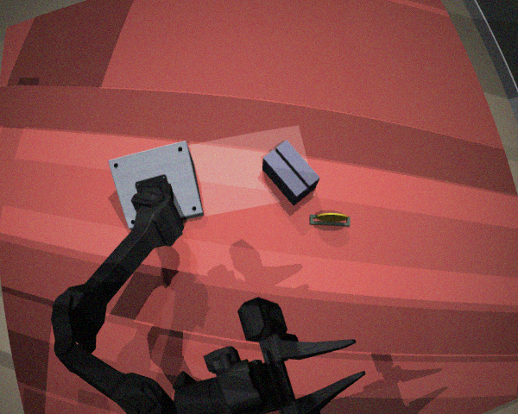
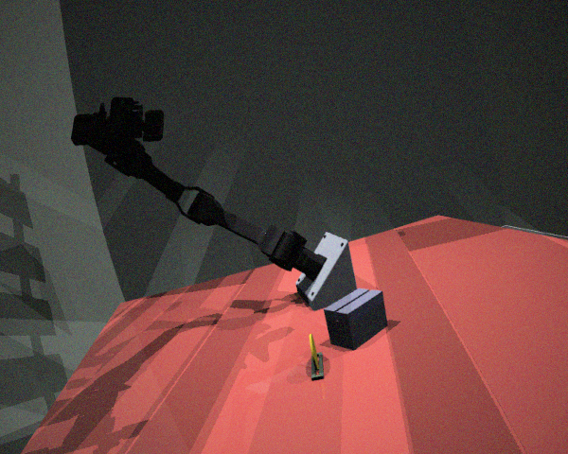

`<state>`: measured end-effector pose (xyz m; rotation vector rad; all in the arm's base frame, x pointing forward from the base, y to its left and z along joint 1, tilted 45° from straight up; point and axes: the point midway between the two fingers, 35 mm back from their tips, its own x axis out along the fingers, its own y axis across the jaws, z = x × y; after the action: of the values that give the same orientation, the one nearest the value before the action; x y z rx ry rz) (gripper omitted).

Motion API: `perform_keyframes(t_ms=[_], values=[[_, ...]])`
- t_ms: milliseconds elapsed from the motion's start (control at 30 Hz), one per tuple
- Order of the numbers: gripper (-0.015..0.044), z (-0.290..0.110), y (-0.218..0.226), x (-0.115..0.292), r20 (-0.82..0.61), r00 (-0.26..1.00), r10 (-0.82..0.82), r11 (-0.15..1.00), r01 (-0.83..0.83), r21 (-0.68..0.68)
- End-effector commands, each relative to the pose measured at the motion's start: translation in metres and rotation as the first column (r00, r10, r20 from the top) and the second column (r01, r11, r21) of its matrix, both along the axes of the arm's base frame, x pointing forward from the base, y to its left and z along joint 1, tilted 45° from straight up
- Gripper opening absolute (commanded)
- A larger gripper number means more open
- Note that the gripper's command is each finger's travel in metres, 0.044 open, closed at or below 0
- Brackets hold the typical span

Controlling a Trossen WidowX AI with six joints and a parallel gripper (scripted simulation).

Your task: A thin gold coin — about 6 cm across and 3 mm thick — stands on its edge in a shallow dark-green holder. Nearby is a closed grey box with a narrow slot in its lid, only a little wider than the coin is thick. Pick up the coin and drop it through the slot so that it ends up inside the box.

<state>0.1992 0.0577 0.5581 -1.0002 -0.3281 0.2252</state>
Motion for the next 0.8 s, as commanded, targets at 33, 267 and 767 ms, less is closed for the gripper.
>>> perform_keyframes(t_ms=[33,267,767], values=[[0.0161,-0.060,-0.002,0.066,-0.307,0.950,-0.059,0.986,0.103,0.130],[0.0161,-0.149,-0.014,0.127,-0.652,0.737,-0.177,0.904,0.384,0.189],[0.0161,-0.358,-0.069,0.150,-0.866,-0.132,-0.483,0.254,0.925,-0.283]])
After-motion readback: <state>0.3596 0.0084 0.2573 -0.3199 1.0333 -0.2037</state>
